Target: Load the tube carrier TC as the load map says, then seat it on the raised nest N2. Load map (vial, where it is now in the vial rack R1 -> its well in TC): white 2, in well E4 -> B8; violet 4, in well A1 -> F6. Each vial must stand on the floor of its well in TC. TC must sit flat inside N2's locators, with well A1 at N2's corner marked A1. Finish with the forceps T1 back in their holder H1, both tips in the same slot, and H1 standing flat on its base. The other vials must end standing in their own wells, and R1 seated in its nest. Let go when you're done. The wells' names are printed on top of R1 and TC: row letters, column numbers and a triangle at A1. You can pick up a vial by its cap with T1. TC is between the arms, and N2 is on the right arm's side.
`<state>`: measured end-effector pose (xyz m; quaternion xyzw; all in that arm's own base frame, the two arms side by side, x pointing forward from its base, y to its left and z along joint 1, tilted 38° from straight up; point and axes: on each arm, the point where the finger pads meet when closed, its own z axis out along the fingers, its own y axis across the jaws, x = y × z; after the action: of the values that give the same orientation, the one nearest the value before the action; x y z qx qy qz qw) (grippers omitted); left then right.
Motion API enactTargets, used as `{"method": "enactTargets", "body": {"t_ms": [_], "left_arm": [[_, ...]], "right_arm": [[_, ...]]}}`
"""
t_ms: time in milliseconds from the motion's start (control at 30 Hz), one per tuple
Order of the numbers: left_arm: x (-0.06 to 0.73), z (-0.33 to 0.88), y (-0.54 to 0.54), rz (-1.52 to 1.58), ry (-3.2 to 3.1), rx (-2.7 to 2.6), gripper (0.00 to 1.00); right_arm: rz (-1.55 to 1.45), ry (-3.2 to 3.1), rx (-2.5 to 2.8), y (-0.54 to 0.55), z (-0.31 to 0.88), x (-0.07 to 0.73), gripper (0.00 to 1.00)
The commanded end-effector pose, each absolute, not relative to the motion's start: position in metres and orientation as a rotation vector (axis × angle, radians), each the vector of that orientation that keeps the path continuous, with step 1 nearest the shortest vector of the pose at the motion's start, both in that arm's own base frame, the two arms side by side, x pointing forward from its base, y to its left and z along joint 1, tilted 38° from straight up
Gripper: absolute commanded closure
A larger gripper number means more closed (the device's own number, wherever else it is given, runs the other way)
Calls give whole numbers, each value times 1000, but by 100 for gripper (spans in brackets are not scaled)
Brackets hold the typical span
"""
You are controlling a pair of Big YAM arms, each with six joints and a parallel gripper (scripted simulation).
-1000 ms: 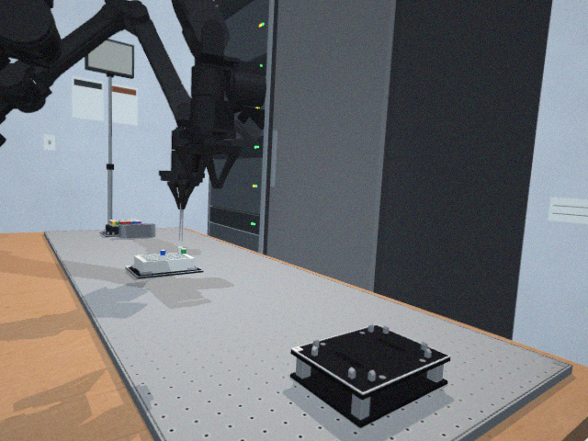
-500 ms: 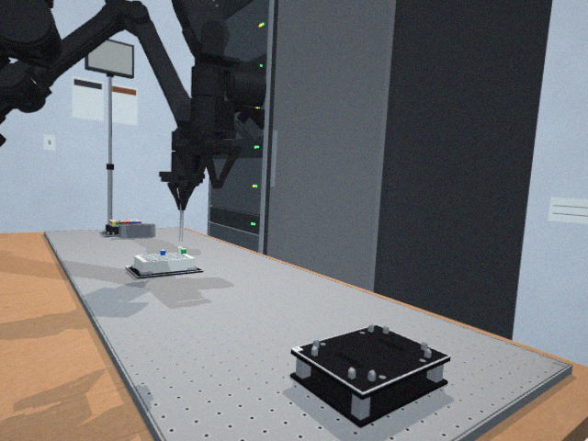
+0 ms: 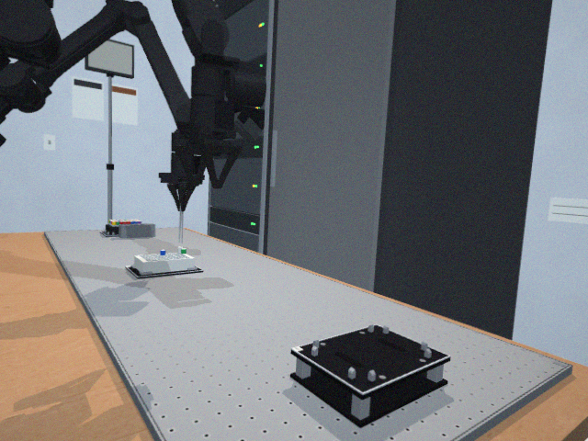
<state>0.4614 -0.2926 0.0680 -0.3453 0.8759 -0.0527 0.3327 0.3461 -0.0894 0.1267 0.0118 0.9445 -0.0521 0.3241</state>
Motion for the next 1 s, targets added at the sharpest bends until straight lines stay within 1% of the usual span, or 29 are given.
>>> {"method": "enactTargets", "body": {"t_ms": [0, 967], "left_arm": [[469, 60, -285, -130, 2285, -917, 93], [476, 60, -287, -143, 2278, -918, 93]], "right_arm": [[-142, 2460, 34, -91, 136, 351, 0], [-142, 2460, 34, -91, 136, 351, 0]]}}
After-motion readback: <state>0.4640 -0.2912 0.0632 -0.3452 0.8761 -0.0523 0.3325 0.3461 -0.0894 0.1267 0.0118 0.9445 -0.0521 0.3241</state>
